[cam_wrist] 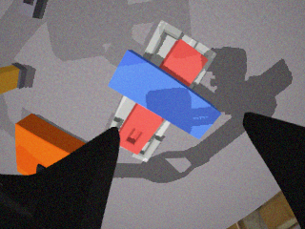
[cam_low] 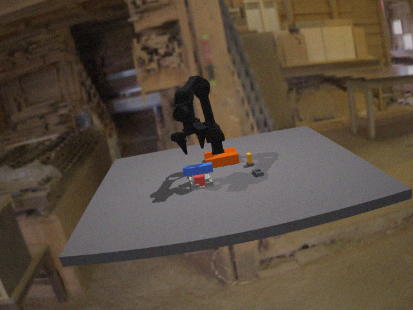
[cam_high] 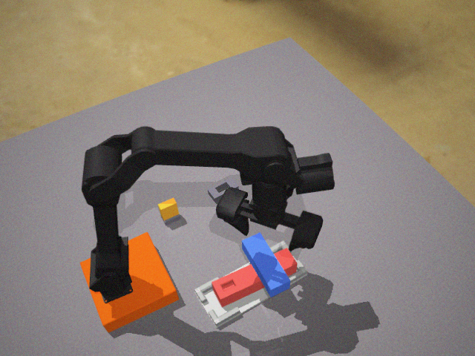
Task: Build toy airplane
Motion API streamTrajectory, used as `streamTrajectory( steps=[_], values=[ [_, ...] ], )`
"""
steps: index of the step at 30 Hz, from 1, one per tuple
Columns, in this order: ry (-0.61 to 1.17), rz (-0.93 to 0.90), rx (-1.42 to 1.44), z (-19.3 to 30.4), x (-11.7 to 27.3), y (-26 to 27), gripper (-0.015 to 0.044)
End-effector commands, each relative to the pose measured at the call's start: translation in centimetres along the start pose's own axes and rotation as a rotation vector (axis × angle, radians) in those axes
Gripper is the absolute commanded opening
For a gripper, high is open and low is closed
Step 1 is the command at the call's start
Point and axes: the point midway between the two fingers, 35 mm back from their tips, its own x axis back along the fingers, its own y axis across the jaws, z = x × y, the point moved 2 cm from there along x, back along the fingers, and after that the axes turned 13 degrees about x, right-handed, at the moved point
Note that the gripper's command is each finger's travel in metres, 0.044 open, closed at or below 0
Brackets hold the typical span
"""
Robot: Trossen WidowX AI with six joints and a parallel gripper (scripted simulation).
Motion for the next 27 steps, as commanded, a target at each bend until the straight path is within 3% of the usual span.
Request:
streamTrajectory(
  steps=[1, 19, 27],
  values=[
    [0.006, -0.001, -0.651, 0.0, -0.3, -0.1, 0.044],
    [0.006, -0.001, -0.651, -0.2, -0.3, 0.1, 0.044],
    [-0.002, -0.011, -0.651, -8.4, 0.2, 8.8, 0.044]
  ],
)
